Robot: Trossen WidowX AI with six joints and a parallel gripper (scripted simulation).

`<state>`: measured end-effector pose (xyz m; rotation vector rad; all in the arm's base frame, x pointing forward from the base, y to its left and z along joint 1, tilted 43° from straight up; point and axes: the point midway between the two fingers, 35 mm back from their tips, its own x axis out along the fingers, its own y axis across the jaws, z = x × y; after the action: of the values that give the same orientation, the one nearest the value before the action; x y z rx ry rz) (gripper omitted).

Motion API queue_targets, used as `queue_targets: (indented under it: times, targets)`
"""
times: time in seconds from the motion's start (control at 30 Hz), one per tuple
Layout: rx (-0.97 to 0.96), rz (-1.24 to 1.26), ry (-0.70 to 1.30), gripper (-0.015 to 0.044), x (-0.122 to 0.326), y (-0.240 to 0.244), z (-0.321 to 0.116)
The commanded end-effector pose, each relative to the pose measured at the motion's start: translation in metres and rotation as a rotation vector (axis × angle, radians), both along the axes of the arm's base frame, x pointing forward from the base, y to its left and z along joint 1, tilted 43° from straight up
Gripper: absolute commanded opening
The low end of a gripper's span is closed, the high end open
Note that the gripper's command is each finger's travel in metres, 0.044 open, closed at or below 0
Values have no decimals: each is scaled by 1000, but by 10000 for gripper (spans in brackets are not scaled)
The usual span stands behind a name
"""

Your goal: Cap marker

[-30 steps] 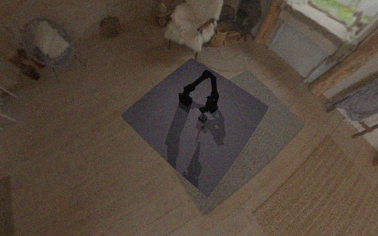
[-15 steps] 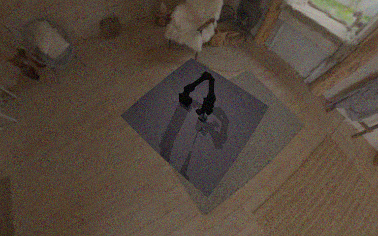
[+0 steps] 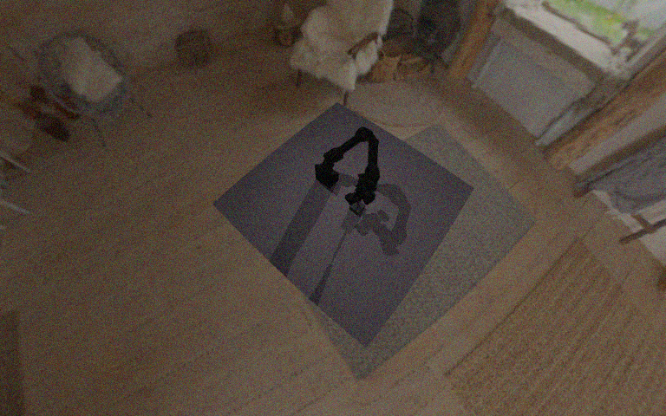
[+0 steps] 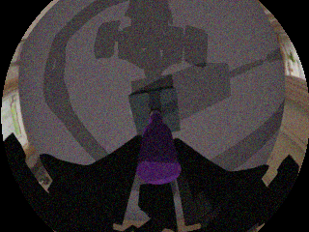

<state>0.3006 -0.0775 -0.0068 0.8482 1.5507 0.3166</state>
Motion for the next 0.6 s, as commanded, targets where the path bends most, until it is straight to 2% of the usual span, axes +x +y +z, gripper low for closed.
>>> queue_targets:
  times: [0.0,0.57]
  targets:
    - [6,-6,7,0,-1,6,-6]
    - [7,-6,6,0,0,24,-26]
